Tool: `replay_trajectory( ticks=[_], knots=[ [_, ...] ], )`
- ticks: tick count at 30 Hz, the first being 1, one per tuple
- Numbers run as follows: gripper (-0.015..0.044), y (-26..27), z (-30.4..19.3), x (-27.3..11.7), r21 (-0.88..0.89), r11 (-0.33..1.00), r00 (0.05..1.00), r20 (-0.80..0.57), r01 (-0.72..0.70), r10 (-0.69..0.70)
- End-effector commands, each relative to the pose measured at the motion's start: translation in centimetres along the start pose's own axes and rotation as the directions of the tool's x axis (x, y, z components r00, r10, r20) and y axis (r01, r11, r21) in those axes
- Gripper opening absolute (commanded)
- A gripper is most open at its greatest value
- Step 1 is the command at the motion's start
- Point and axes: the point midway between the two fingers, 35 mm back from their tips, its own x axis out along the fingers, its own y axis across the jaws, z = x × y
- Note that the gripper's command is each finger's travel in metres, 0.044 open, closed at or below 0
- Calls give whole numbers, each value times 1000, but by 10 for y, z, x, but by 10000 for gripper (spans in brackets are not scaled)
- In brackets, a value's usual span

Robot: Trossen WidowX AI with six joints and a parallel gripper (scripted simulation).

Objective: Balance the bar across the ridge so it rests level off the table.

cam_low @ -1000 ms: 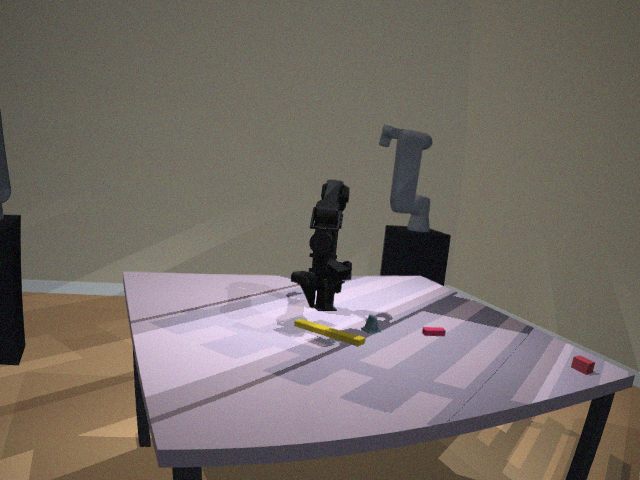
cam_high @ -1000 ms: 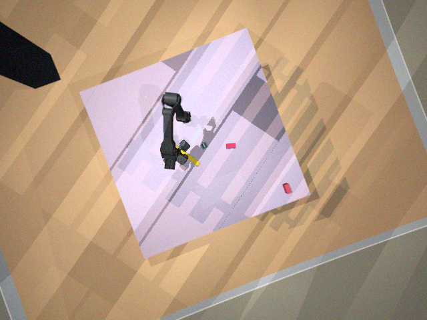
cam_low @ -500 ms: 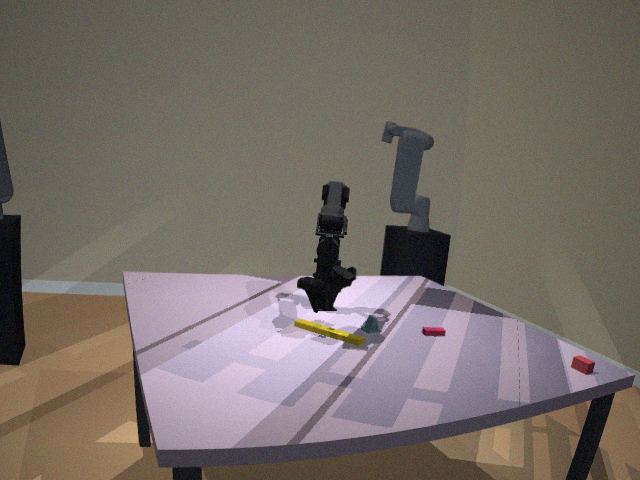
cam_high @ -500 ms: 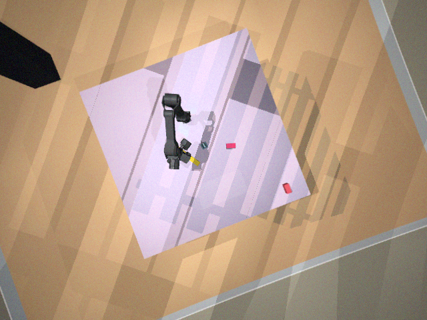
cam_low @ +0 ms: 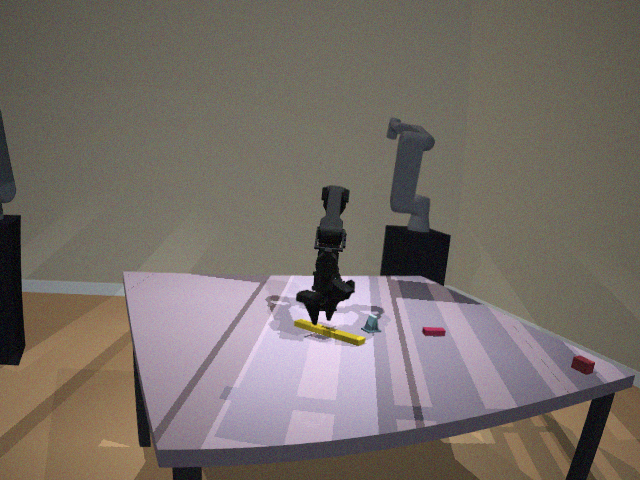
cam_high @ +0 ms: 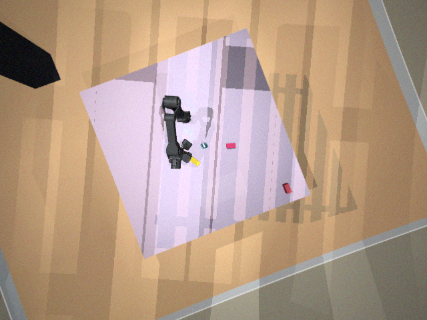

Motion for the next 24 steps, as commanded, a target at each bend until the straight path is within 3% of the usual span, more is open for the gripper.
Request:
replay_trajectory(
  ticks=[1,24],
  knots=[
    [315,1,-1,8,-5,1000,1000,-8,-2,2],
    [315,1,-2,23,-5,1000,1000,-8,-2,2]
  ],
)
